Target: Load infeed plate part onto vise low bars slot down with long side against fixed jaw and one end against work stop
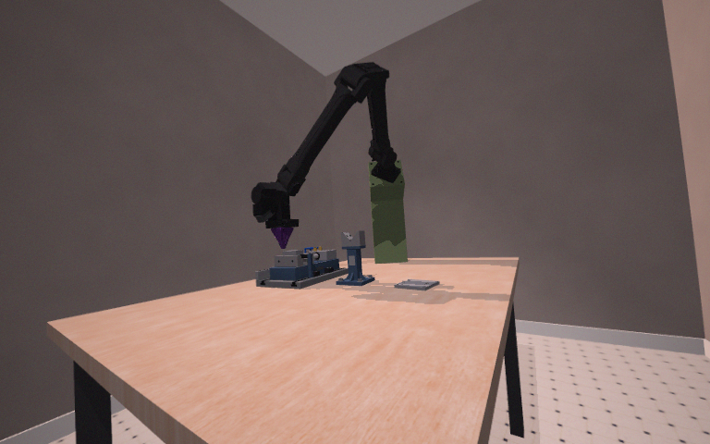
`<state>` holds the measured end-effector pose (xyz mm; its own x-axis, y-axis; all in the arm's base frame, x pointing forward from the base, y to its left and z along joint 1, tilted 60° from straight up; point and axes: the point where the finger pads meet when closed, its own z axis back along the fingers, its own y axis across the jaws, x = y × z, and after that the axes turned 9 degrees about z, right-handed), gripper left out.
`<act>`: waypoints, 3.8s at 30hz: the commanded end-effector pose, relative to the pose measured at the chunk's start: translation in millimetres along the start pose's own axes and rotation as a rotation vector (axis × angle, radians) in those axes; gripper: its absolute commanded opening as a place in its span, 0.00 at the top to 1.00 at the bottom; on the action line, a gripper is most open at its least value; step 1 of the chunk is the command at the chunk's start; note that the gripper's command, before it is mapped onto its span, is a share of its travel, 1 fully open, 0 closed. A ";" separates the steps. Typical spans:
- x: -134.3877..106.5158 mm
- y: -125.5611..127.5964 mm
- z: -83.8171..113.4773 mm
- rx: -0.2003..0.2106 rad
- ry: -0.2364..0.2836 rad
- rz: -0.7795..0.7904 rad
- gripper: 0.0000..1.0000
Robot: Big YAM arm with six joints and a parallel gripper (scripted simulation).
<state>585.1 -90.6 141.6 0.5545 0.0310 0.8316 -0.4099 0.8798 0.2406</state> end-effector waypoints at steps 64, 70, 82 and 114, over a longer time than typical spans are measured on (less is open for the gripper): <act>5.2 7.6 -20.9 0.013 -0.004 0.009 1.00; 4.3 7.9 -21.0 0.013 -0.003 0.008 1.00; 4.3 7.9 -21.0 0.013 -0.003 0.008 1.00; 4.5 8.2 -20.7 0.013 -0.004 0.008 1.00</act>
<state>591.1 -86.1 136.1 0.5558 0.0299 0.8308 -0.4087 0.8801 0.2418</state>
